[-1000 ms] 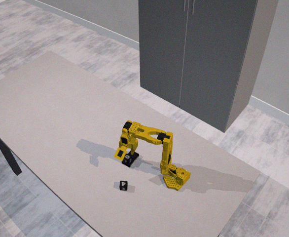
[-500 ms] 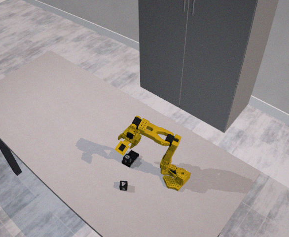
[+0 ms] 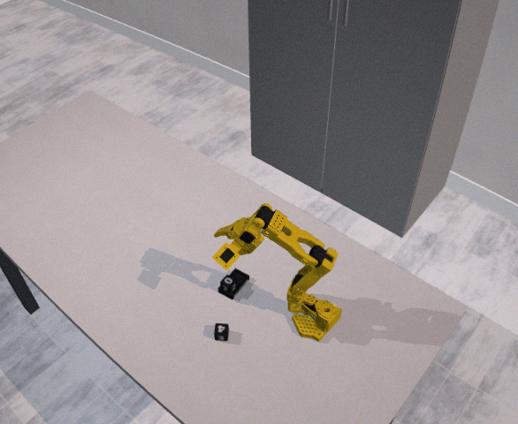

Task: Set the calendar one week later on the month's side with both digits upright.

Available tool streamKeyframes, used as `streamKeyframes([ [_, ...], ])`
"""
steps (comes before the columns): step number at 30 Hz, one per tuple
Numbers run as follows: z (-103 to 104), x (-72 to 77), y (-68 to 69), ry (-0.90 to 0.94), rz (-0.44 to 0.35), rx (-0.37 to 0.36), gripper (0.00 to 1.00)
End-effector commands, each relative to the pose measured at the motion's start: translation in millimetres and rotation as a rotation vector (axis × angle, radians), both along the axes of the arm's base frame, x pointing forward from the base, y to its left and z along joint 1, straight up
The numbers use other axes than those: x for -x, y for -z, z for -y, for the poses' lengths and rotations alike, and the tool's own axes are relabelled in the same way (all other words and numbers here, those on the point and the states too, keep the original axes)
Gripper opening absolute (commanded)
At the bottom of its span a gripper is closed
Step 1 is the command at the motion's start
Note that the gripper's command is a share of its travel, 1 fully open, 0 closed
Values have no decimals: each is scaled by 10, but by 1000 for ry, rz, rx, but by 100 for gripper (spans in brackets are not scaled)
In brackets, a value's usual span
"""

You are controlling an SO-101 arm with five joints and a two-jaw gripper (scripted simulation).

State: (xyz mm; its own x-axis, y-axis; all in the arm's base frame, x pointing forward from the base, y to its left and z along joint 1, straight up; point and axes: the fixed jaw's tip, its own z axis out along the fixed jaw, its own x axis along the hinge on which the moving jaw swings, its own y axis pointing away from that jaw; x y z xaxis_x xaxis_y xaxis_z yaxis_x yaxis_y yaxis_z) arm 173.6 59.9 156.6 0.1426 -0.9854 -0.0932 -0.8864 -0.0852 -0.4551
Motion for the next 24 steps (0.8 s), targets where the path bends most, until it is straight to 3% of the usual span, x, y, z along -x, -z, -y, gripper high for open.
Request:
streamKeyframes([
  [1, 4, -15, -112, 0, 59, -18, 35],
  [17, -84, -6, -110, 48, 41, -67, 35],
  [24, -230, 18, -107, 129, 7, -147, 35],
])
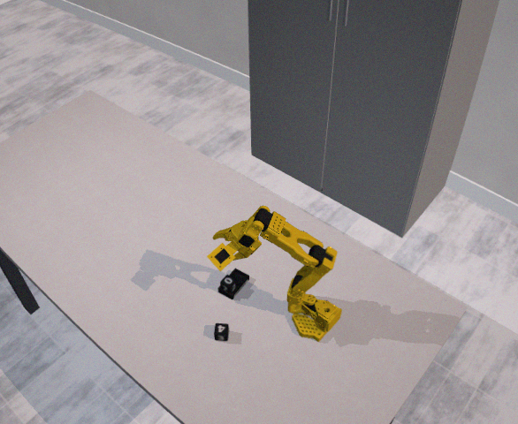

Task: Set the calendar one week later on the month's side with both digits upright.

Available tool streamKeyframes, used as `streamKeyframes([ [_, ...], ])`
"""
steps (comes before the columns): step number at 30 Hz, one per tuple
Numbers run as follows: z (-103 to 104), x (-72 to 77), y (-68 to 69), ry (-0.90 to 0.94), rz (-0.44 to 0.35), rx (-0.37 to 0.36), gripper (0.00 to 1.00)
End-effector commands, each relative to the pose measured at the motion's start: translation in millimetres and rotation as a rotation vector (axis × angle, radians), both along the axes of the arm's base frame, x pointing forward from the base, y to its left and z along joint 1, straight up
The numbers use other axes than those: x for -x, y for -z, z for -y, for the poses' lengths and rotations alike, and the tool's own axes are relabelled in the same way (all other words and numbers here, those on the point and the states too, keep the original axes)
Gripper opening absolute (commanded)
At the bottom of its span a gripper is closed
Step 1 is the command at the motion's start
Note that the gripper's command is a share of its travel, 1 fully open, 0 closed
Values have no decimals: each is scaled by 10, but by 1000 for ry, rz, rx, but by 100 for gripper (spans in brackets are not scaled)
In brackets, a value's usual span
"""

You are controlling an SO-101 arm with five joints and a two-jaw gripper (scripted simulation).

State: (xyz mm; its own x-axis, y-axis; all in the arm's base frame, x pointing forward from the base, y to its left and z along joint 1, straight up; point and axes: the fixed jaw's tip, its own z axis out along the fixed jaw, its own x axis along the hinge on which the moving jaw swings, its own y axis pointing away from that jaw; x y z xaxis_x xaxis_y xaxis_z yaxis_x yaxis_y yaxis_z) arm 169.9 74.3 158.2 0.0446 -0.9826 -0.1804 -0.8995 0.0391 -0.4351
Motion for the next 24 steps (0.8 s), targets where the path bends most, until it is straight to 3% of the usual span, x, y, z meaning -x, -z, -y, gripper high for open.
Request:
streamKeyframes([
  [1, -112, -15, -91, 50, 27, -73, 35],
  [8, -332, 43, -87, 171, -36, -188, 35],
  [10, -332, 43, -87, 171, -36, -188, 35],
  [24, -828, 267, -79, 463, -227, -422, 35],
])
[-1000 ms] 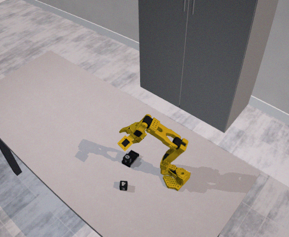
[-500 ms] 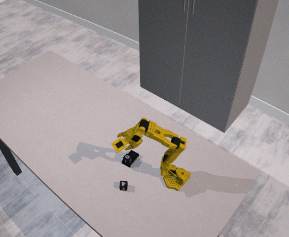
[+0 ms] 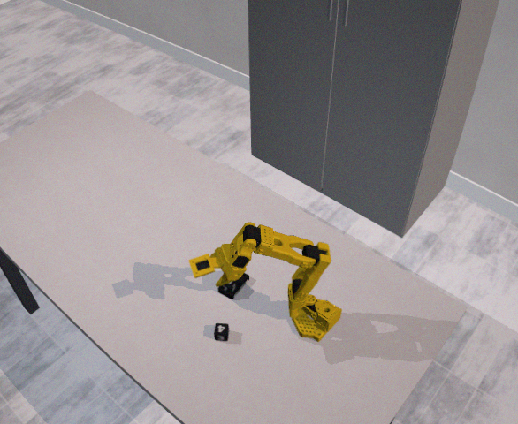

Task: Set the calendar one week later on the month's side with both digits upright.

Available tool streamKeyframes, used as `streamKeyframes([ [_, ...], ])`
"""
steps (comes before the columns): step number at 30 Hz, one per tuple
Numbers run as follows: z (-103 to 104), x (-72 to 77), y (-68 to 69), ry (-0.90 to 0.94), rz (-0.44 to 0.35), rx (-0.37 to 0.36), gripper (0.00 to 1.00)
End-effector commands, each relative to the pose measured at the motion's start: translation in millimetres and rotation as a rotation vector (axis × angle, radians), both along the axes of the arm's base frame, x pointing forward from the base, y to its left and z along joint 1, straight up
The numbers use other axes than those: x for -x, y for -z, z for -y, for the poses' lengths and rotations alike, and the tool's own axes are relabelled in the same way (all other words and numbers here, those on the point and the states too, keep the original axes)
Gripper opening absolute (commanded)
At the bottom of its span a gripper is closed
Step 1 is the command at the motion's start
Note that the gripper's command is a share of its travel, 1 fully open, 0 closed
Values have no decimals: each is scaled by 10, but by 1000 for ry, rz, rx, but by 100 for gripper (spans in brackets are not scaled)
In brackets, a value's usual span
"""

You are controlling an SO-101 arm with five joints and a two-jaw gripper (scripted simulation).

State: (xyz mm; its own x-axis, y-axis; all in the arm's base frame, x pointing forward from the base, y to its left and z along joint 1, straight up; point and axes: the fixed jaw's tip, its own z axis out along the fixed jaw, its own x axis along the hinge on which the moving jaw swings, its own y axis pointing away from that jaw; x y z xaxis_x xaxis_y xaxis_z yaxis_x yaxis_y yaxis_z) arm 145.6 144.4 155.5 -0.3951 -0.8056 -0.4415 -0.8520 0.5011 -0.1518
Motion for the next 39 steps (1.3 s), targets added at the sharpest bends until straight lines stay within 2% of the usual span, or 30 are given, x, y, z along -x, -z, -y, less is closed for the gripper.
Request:
streamKeyframes([
  [1, -159, 44, -106, 87, -20, -104, 35],
  [3, -159, 44, -106, 87, -20, -104, 35],
  [10, -352, 181, -101, 209, -120, -188, 35],
  [18, -493, 302, -97, 306, -204, -245, 35],
  [28, -552, 360, -95, 349, -243, -268, 35],
  [39, -561, 368, -92, 355, -249, -270, 35],
])
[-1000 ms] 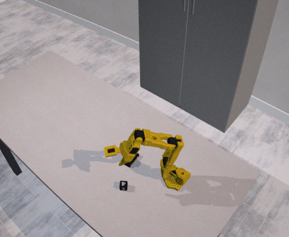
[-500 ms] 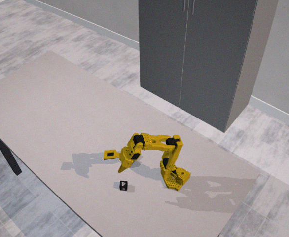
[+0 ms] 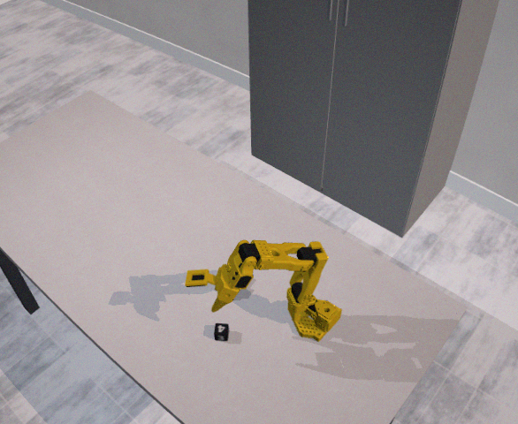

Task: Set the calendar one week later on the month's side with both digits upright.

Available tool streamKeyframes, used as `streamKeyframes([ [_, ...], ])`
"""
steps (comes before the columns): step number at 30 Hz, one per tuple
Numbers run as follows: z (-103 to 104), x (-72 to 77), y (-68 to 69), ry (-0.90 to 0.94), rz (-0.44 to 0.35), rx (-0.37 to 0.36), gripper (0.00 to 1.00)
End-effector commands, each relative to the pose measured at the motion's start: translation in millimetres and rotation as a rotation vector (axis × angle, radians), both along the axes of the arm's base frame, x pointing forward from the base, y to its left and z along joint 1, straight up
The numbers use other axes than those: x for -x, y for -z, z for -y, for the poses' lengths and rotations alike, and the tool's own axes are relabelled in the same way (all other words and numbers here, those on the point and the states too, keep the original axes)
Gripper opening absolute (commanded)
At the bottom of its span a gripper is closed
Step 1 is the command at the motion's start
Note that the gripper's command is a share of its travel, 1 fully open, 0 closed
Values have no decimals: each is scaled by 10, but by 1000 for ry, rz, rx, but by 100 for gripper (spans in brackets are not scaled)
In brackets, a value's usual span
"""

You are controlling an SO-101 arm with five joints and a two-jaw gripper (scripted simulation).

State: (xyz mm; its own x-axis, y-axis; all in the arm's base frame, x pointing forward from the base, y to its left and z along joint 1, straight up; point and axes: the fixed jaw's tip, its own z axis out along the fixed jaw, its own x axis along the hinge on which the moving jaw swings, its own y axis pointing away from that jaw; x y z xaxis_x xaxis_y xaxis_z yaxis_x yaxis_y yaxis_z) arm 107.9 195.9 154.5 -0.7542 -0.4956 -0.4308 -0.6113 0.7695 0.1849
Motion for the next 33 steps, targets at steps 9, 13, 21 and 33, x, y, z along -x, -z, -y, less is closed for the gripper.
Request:
streamKeyframes([
  [9, -82, -31, 157, 1, -41, 62, 35],
  [13, -90, -35, 398, 1, -102, 164, 35],
  [21, -59, -17, 738, 1, -186, 310, 35],
  [33, -26, 2, 899, 2, -227, 380, 35],
])
